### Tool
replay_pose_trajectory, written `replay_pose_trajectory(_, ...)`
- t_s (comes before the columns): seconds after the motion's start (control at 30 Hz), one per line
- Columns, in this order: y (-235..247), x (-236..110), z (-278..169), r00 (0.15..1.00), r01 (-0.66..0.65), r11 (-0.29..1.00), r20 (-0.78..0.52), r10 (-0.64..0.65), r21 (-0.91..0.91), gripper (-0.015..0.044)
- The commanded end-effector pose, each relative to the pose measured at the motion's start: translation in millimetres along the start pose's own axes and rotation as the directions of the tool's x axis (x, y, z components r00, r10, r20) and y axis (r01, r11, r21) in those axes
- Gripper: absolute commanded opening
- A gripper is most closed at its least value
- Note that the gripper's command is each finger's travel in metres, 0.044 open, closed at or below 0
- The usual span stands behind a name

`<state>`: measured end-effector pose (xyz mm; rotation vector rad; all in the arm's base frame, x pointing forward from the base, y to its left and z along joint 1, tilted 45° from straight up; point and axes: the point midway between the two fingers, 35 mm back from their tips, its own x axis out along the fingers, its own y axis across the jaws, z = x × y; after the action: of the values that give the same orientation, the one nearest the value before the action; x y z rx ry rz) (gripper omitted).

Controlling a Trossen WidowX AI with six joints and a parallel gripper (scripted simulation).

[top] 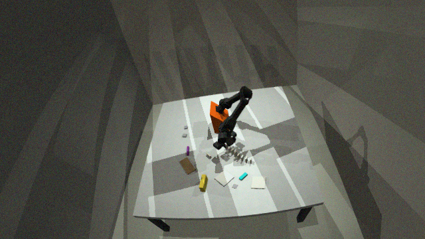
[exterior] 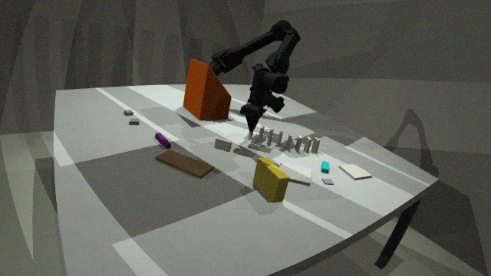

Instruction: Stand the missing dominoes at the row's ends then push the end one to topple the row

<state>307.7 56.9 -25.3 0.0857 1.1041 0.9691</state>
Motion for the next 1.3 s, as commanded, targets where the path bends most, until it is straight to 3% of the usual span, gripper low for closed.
replay_pose_trajectory(0.0, 1, 2, -2, 1.0, -0.005, 1.0, 0.001, 0.005, 0.01, 0.0107)
replay_pose_trajectory(0.17, 1, 2, -2, 1.0, -0.005, 1.0, 0.001, 0.005, 0.01, 0.0107)
replay_pose_trajectory(0.6, 1, 2, -2, 1.0, -0.005, 1.0, 0.001, 0.005, 0.01, 0.044)
replay_pose_trajectory(0.73, -1, -7, -1, 1.0, -0.001, 1.0, 0.0, 0.001, 0.01, 0.044)
replay_pose_trajectory(1.0, -3, -123, -1, 1.0, 0.004, 1.0, -0.005, -0.004, 0.004, 0.044)
replay_pose_trajectory(1.27, -1, -130, -2, 1.0, 0.003, 1.0, -0.004, -0.003, 0.004, 0.044)
